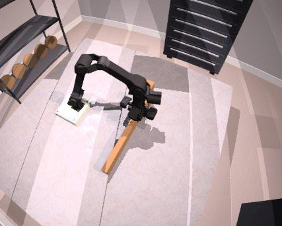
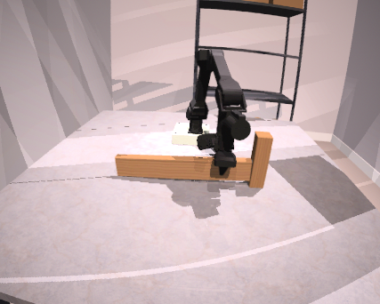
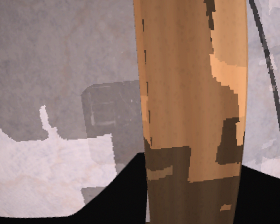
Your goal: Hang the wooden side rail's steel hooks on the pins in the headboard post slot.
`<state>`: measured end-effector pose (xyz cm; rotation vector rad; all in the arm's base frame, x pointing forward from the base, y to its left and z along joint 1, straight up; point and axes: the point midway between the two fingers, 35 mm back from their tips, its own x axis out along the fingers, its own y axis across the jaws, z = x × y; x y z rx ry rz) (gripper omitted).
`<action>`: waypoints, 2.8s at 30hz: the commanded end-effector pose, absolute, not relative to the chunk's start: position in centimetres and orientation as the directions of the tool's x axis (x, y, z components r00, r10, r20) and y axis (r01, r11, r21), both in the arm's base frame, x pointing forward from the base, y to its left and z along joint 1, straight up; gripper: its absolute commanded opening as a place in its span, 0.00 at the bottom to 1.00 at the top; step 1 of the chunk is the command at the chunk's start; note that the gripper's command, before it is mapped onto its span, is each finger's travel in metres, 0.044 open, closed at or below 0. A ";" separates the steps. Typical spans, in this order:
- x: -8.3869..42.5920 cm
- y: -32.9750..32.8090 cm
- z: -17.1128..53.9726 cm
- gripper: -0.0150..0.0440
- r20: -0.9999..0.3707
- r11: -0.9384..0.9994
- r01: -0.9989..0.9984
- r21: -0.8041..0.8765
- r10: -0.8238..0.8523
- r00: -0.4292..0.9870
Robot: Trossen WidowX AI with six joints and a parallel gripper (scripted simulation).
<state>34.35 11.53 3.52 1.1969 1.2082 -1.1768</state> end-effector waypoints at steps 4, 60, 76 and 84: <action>34.4 11.7 3.5 0.25 -1.000 0.029 0.999 0.022 0.007 0.021; 34.2 11.5 7.0 1.00 -1.000 0.029 0.999 0.022 0.007 0.021; 34.5 8.8 7.0 1.00 -1.000 0.018 1.000 0.022 0.002 0.022; 34.5 8.8 7.0 1.00 -1.000 0.018 1.000 0.022 0.002 0.022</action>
